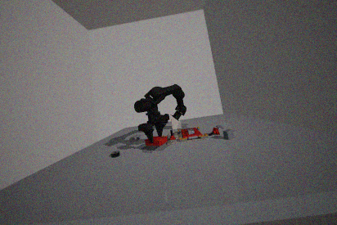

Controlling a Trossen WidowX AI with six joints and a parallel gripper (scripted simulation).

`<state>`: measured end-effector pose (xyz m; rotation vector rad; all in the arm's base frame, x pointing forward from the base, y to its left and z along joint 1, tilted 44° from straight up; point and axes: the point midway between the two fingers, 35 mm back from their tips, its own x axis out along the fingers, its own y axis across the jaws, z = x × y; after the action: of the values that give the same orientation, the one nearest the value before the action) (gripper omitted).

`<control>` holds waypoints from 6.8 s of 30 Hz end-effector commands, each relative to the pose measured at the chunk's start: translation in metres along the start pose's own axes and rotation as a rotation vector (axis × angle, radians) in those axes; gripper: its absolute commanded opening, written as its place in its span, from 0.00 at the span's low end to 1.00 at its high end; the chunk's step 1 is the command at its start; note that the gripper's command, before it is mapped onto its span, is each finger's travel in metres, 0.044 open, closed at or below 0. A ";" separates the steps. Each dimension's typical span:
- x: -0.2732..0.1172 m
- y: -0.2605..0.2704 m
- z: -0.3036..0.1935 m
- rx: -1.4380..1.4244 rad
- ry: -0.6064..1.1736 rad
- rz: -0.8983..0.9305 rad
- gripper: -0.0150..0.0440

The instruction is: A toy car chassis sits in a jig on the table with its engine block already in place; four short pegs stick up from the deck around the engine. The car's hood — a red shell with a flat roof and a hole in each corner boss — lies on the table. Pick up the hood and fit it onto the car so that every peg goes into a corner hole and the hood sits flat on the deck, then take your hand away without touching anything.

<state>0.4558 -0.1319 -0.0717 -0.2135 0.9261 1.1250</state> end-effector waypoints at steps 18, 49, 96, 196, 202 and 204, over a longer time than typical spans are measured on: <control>-0.063 -0.001 0.000 -0.010 -0.002 -0.094 0.25; -0.070 0.048 0.049 0.325 -0.014 -0.052 0.25; -0.072 0.168 0.107 0.951 0.005 0.011 0.25; -0.009 0.195 0.115 1.075 0.012 0.023 0.25; -0.011 0.195 0.115 1.075 0.013 0.023 0.25; -0.012 0.195 0.115 1.074 0.013 0.022 0.25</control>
<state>0.3502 0.0177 0.0632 0.6681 1.4225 0.5204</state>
